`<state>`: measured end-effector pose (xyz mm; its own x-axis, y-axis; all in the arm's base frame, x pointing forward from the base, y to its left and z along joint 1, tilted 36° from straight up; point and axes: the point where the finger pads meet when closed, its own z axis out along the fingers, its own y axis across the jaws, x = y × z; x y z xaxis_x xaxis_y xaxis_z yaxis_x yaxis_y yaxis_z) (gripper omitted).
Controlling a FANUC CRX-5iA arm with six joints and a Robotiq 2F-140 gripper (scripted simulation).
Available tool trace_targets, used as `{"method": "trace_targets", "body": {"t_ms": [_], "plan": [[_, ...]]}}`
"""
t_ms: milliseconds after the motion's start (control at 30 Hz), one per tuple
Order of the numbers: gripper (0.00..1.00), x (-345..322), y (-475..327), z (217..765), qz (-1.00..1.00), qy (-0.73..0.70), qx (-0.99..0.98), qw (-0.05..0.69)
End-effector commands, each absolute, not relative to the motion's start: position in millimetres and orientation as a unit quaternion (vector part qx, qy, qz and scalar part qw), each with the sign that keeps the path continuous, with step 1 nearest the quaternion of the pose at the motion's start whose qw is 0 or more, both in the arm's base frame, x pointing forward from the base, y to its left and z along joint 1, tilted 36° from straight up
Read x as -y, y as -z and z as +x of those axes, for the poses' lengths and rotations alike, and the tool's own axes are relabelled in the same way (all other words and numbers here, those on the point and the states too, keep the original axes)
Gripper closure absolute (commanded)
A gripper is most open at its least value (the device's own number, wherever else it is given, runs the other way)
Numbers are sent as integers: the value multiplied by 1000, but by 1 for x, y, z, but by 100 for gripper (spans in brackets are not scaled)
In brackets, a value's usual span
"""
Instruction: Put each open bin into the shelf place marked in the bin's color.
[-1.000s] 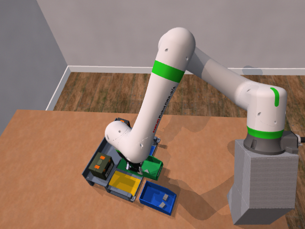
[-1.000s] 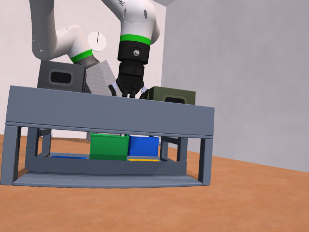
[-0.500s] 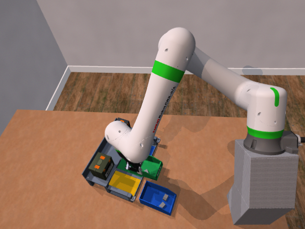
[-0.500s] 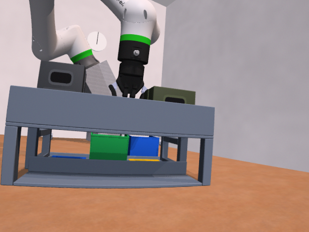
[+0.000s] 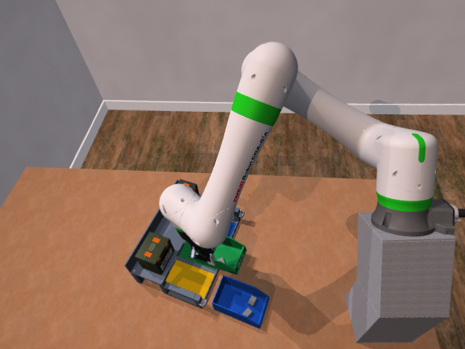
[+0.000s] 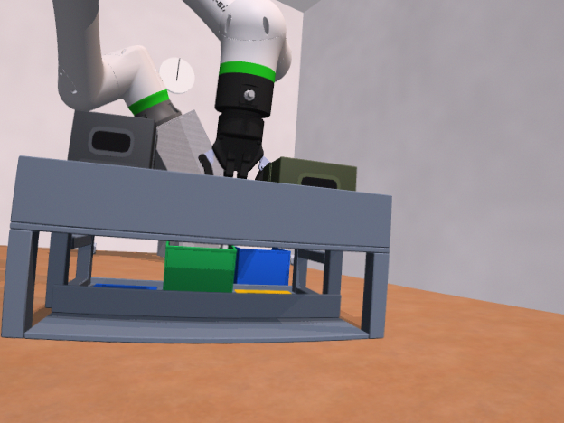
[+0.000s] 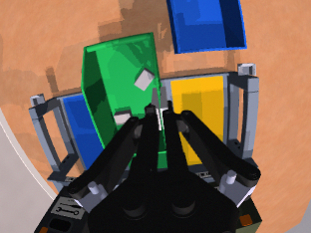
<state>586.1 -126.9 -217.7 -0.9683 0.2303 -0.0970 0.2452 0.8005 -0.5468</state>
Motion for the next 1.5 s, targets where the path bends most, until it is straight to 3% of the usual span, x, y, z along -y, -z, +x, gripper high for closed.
{"method": "trace_targets", "body": {"t_ms": [0, 1467], "plan": [[100, 127, 217, 588, 125, 290, -949, 15], [100, 129, 217, 595, 122, 291, -949, 23]]}}
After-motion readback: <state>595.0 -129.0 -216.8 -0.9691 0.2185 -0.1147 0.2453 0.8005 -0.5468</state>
